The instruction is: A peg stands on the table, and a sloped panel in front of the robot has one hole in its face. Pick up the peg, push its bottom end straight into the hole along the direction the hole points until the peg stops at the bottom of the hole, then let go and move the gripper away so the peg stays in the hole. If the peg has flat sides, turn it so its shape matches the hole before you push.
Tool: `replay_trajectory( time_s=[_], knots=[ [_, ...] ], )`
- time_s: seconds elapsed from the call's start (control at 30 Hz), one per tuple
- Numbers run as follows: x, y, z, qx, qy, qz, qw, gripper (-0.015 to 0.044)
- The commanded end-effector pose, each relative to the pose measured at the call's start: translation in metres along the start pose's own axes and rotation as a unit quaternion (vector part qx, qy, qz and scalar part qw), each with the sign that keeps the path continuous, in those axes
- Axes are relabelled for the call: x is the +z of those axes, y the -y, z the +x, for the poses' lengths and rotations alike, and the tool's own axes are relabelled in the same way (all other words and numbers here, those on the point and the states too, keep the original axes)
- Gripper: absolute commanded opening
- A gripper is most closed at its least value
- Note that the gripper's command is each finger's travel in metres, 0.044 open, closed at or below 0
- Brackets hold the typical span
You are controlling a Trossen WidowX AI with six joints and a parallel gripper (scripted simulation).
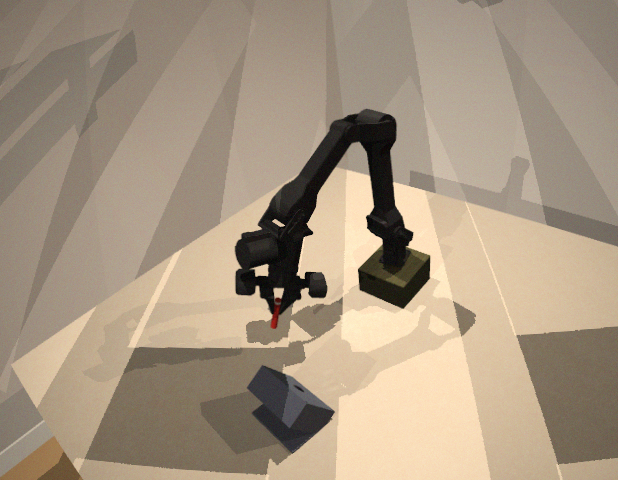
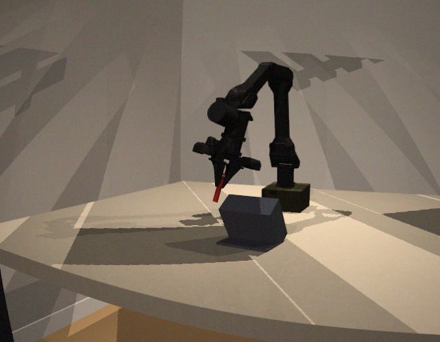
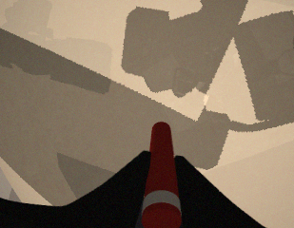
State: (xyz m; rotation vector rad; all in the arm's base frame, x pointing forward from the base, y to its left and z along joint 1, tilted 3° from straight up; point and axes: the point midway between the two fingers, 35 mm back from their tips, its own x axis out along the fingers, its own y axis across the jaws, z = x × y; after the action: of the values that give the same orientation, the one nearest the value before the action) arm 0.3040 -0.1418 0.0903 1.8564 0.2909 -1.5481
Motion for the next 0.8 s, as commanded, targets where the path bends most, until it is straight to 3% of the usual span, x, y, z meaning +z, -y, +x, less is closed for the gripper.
replay_trajectory(
  time_s=[0.0, 0.77],
  knots=[
    [-0.004, 0.003, 0.000, 0.011, -0.002, -0.001, 1.000, 0.0000],
    [-0.029, 0.017, -0.002, 0.068, -0.025, -0.014, 0.997, 0.0000]
  ],
)
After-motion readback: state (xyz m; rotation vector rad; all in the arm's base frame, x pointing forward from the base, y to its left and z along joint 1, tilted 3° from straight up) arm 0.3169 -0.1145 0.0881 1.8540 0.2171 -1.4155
